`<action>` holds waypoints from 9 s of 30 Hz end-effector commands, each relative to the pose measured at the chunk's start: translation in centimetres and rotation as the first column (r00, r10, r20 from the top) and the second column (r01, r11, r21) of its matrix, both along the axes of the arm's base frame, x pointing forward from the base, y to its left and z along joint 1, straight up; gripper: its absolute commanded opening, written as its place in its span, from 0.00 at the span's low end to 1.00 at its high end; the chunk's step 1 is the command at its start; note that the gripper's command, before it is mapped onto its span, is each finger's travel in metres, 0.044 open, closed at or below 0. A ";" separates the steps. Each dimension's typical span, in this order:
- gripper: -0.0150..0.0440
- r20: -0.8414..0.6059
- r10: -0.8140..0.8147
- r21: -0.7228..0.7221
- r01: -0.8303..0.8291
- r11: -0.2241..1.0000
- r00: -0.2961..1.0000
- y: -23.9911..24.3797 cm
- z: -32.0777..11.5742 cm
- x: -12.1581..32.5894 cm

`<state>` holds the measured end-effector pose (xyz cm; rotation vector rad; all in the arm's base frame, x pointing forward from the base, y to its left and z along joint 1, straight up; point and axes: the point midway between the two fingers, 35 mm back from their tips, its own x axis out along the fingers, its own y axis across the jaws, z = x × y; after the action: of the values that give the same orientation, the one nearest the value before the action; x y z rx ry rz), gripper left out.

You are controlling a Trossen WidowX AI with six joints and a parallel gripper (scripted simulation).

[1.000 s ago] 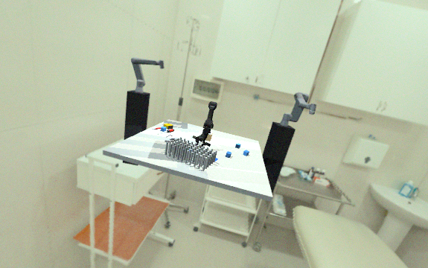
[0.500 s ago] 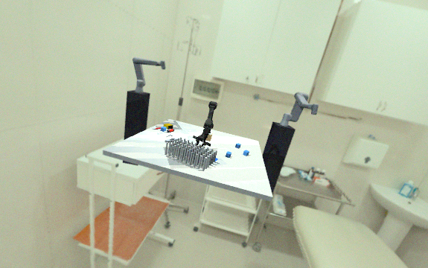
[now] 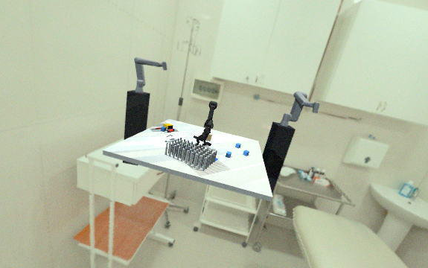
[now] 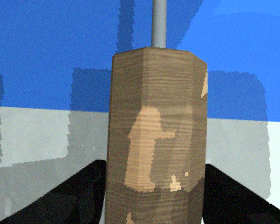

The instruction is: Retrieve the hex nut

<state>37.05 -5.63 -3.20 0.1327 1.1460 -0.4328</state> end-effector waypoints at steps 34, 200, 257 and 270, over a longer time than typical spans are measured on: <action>0.25 0.002 -0.004 -0.002 0.004 1.000 1.000 0.9 0.0 -2.1; 0.25 -0.006 -0.005 0.004 0.005 1.000 1.000 4.8 1.0 -10.7; 0.25 -0.025 0.017 0.007 -0.017 1.000 1.000 6.3 14.0 -13.5; 0.25 -0.150 0.419 0.018 -0.422 0.907 0.895 10.4 15.4 -11.2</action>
<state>25.04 3.48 11.60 -0.0875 1.2650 -0.1706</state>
